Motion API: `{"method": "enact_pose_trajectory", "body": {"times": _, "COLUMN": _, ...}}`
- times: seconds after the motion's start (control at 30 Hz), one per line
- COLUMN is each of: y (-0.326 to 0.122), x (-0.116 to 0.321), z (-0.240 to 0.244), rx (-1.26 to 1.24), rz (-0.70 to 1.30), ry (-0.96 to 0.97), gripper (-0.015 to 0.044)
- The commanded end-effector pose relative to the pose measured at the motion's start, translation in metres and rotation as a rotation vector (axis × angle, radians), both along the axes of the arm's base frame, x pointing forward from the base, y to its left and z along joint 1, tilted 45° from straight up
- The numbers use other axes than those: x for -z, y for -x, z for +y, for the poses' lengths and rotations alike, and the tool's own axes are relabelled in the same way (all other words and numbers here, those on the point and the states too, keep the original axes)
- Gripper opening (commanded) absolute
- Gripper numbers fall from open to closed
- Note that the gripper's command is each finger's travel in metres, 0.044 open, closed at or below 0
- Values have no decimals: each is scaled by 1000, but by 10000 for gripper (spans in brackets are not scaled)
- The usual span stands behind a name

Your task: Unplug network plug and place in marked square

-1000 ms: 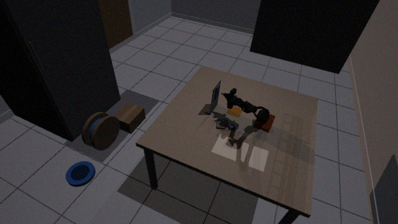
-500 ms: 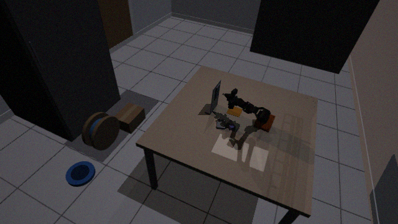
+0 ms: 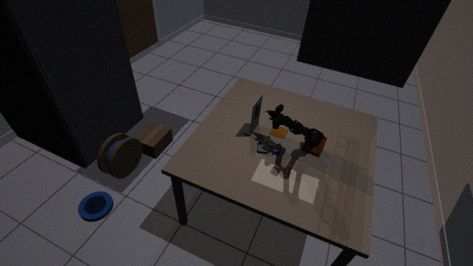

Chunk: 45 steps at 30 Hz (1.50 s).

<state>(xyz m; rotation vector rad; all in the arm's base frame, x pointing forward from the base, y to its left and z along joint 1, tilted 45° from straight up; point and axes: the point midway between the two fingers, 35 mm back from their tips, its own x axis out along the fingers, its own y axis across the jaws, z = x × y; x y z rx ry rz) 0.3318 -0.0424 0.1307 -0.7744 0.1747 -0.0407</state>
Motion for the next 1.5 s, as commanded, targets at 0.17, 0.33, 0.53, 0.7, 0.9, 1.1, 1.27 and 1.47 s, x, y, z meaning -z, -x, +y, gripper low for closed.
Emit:
{"method": "enact_pose_trajectory", "body": {"times": 0.17, "y": 4, "x": -18, "z": -14, "rx": -2, "rz": -9, "ry": 6, "gripper": 0}}
{"method": "enact_pose_trajectory", "body": {"times": 0.33, "y": 8, "x": -26, "z": -21, "rx": -3, "rz": -9, "ry": 7, "gripper": 0}}
{"method": "enact_pose_trajectory", "body": {"times": 0.53, "y": 14, "x": -36, "z": -30, "rx": -4, "rz": -8, "ry": 8, "gripper": 0}}
{"method": "enact_pose_trajectory", "body": {"times": 0.7, "y": 19, "x": -42, "z": -34, "rx": -4, "rz": -8, "ry": 9, "gripper": 0}}
{"method": "enact_pose_trajectory", "body": {"times": 0.9, "y": 16, "x": -18, "z": -33, "rx": -59, "rz": 99, "ry": 41, "gripper": 0}}
{"method": "enact_pose_trajectory", "body": {"times": 1.1, "y": 16, "x": 12, "z": -30, "rx": -143, "rz": 229, "ry": 69, "gripper": 0}}
{"method": "enact_pose_trajectory", "body": {"times": 1.27, "y": 19, "x": 35, "z": -26, "rx": -221, "rz": 324, "ry": 79, "gripper": 0}}
{"method": "enact_pose_trajectory", "body": {"times": 1.47, "y": 26, "x": 60, "z": -21, "rx": -322, "rz": 421, "ry": 76, "gripper": 0}}
